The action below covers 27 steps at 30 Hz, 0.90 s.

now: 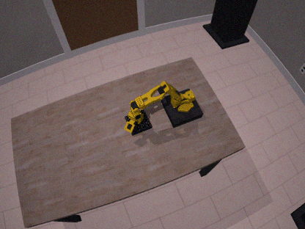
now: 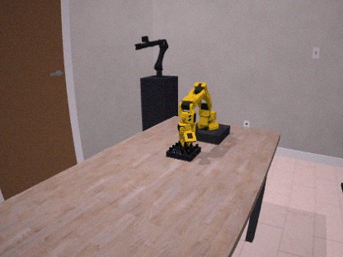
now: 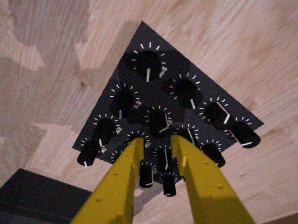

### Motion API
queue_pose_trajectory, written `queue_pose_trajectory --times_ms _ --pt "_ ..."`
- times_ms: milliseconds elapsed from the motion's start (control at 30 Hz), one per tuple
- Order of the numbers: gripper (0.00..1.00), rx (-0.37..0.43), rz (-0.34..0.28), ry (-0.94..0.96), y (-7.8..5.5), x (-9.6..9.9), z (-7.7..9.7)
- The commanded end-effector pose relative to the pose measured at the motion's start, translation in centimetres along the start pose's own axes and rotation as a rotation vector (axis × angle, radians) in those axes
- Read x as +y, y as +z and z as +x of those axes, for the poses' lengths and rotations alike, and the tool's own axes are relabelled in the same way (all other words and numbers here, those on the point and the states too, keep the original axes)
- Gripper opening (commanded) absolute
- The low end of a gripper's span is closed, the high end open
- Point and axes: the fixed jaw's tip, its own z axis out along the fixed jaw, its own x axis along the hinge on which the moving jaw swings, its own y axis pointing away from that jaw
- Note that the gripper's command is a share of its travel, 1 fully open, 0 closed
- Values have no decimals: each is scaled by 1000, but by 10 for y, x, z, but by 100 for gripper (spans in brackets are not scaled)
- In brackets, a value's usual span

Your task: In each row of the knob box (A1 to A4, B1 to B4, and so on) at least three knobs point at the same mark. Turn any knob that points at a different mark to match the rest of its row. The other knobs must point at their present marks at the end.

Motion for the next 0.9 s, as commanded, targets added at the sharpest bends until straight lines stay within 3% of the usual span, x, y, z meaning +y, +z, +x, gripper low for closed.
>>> queue_pose_trajectory --times_ms 0,867 --pt "10 4 -4 -3 1 4 0" --pt "10 4 -4 -3 -8 1 -4"
